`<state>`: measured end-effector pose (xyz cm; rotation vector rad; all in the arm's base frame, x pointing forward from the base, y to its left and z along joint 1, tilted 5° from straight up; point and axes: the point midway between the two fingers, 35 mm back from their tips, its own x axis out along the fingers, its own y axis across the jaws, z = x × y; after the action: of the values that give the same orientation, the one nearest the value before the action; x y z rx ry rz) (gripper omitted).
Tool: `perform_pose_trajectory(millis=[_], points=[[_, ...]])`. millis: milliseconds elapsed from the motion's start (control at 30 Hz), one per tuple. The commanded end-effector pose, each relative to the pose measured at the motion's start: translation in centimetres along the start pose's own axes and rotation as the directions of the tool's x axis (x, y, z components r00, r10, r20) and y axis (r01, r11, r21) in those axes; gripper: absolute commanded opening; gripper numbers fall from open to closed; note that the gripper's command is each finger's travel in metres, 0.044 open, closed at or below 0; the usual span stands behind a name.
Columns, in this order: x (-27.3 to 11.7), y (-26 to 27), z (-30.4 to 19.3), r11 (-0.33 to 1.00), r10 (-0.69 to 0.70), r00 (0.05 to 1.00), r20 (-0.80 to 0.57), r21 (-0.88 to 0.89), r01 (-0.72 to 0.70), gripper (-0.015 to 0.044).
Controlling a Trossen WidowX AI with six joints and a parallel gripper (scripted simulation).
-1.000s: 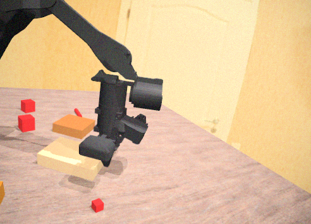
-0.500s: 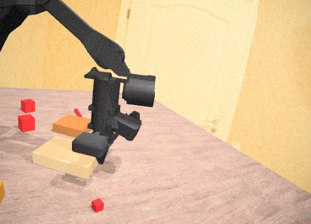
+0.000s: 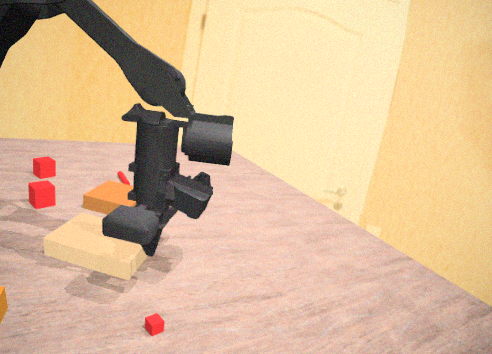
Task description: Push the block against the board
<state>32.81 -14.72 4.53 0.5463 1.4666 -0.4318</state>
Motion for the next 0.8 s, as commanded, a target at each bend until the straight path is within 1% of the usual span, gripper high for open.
perform_pose_trajectory(millis=[0, 767], points=[[0.5, -0.1, -1.0, 1.000, -0.004, 1.000, -0.024, 0.007, 0.004, 0.0000], [0.6, -0.2, -3.8, 1.000, -0.004, 1.000, -0.026, 0.007, 0.004, 0.0000]])
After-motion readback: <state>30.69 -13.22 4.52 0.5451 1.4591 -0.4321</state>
